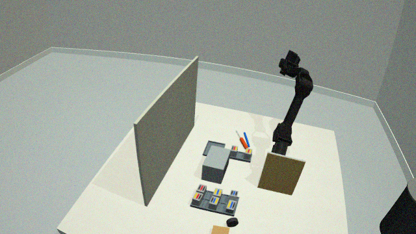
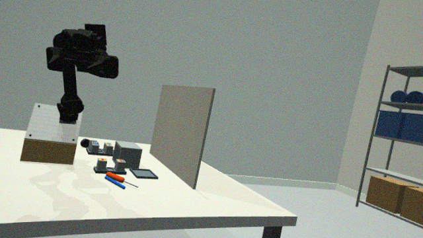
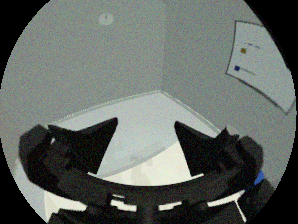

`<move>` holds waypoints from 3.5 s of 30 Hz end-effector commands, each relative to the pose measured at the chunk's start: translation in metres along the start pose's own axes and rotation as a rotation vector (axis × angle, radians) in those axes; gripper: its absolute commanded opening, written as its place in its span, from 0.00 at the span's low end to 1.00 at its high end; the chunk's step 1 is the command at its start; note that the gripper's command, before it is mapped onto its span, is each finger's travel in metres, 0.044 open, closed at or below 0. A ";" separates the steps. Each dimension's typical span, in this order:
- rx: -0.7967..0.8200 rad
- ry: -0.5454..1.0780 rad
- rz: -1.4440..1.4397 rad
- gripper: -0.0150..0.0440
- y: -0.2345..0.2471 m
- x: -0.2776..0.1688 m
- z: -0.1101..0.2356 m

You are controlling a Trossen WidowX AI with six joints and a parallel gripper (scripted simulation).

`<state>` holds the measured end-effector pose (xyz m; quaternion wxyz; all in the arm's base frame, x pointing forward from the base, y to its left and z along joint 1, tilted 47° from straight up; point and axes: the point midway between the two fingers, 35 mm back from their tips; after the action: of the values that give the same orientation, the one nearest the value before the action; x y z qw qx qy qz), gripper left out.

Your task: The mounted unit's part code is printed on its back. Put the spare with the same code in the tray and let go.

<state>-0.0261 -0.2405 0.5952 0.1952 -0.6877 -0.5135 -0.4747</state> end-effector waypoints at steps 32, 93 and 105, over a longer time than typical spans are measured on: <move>1.125 0.920 0.739 1.00 0.282 -0.299 0.382; 1.841 0.104 2.267 1.00 0.076 -0.428 0.731; 2.103 -0.705 2.724 1.00 -0.023 -0.465 0.809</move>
<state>0.3180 0.1299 -0.1774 -0.6679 0.2612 -0.2827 -0.6370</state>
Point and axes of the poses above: the point midway between the two fingers, 35 mm back from their tips, its own z axis back along the fingers, its own y axis across the jaws, x = y × z, and after that the axes turned 10 degrees about z, right-handed
